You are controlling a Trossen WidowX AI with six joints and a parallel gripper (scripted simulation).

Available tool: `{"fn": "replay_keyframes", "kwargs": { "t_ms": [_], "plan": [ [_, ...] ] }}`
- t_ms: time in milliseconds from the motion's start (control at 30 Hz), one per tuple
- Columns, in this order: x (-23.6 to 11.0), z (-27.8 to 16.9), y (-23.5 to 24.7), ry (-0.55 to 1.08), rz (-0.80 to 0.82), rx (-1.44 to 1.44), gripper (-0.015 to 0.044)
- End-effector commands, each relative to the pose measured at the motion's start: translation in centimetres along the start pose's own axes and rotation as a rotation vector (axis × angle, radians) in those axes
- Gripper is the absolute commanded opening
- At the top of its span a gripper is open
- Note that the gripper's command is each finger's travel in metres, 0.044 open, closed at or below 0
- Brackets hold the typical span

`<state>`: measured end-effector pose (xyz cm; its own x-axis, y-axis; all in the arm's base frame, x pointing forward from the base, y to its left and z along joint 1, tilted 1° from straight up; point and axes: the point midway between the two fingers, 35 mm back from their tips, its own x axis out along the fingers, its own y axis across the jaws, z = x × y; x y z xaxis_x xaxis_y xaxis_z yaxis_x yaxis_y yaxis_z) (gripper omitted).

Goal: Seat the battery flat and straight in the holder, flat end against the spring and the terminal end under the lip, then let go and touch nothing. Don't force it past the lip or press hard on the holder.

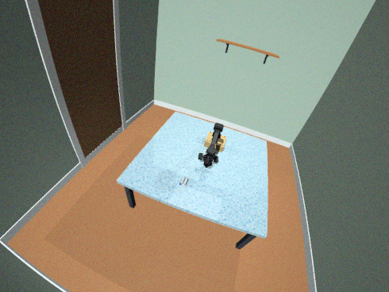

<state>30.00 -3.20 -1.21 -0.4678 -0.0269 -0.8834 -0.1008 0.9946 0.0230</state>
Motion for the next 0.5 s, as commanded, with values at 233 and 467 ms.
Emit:
{"fn": "replay_keyframes", "kwargs": {
  "t_ms": [233, 467],
  "plan": [
    [0.04, 0.48, -0.09, 0.015, 0.003, 0.006, 0.0082],
    [-0.11, 0.98, -0.09, 0.012, 0.005, 0.005, 0.0082]
  ]
}}
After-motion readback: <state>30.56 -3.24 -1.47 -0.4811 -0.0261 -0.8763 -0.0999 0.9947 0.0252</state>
